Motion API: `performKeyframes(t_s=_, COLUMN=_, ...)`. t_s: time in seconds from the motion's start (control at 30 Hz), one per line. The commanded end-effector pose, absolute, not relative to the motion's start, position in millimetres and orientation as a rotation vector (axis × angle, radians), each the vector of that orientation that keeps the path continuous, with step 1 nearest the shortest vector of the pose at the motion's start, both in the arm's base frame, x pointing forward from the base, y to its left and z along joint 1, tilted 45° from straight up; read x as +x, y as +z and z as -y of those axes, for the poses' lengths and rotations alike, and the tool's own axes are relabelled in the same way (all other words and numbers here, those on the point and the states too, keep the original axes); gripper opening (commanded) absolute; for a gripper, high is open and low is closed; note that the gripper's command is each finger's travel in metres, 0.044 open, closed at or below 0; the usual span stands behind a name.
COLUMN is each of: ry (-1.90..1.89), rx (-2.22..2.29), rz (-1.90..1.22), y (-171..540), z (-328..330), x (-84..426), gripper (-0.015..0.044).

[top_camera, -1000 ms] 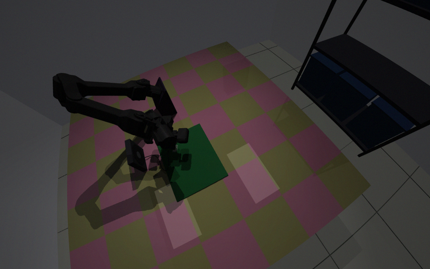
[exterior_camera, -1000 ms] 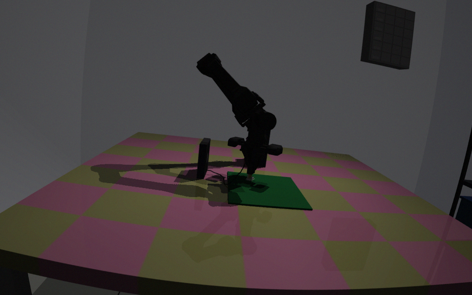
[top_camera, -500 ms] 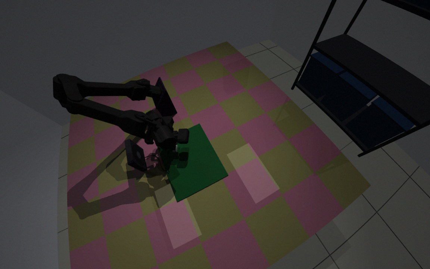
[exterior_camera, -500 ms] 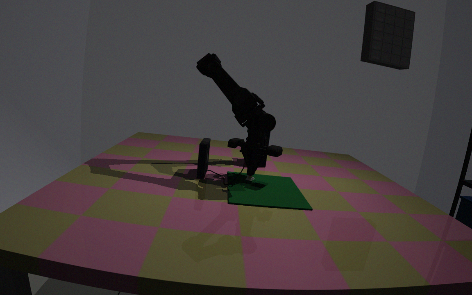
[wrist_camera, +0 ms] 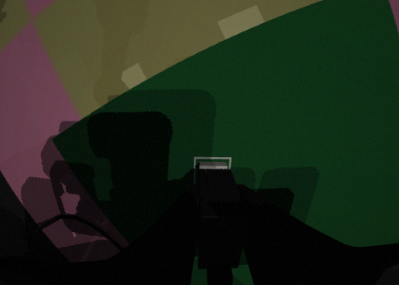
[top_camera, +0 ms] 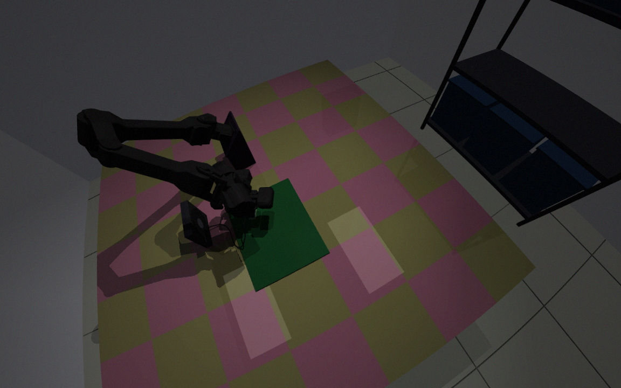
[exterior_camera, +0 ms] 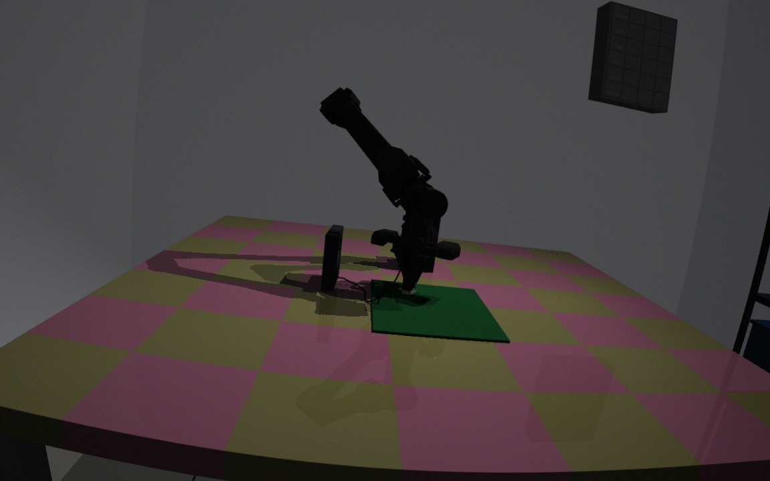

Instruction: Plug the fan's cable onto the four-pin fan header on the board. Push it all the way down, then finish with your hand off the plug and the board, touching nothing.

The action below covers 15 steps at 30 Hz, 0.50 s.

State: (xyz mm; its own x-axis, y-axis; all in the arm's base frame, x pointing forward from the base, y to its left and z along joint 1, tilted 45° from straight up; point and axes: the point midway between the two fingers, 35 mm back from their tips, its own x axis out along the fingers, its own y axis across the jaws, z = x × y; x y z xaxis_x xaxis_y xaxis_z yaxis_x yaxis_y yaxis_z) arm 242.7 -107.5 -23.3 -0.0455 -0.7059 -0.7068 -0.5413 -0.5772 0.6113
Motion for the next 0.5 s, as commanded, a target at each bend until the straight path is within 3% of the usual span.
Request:
performKeyframes(t_s=0.0, ry=-1.69, rx=2.055, rz=1.363, y=-25.3, z=111.1, x=241.9, gripper=0.0)
performKeyframes(t_s=0.1, ry=-1.69, rx=2.055, rz=1.364, y=-26.7, z=112.6, x=241.8, gripper=0.0)
performKeyframes(t_s=0.43, ry=-1.69, rx=2.063, rz=1.363, y=-25.2, z=109.3, x=242.5, gripper=0.026)
performKeyframes(t_s=0.47, ry=-1.69, rx=2.063, rz=1.363, y=-25.2, z=109.3, x=242.5, gripper=0.026)
